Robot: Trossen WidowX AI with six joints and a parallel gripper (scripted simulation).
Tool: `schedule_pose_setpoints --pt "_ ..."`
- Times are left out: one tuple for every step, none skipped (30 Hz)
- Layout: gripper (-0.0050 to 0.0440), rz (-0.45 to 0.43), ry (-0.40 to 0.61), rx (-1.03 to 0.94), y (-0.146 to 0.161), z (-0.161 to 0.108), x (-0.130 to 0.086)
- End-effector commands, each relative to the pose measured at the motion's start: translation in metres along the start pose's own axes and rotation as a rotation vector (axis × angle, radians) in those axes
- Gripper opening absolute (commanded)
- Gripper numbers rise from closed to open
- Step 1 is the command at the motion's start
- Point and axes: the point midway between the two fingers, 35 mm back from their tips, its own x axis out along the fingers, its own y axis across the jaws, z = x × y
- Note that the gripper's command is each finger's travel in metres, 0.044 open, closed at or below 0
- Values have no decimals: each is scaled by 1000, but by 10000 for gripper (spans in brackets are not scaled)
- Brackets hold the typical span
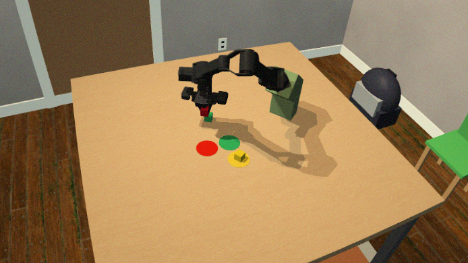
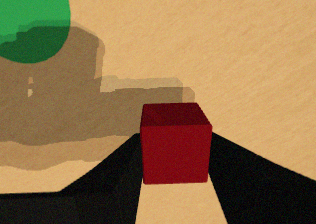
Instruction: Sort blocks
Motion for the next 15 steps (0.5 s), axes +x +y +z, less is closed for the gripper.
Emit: schedule_pose_setpoints --pt "105 -27 -4 -22 -6 5 -22" --pt "105 -29 -4 -22 -5 5 -25" --pt "105 -31 -4 -22 -5 5 -28" --pt "105 -32 -4 -23 -5 5 -32" --pt "105 -34 -4 -23 -4 5 -35" --pt "105 -35 -4 -24 -4 5 -37" --pt "105 -37 -4 -24 -4 5 -39" --pt "105 -38 -4 -24 -3 5 -41" --pt "105 -38 -4 -24 -3 5 -41" --pt "105 -38 -4 -24 -3 5 -41" --pt "105 -39 -4 -24 -3 5 -43" --pt "105 -39 -4 -24 -3 5 -44" --pt "105 -40 -4 -24 -3 5 -45" --pt "105 -40 -4 -25 -3 5 -45" --pt "105 -40 -4 -25 -3 5 -45"
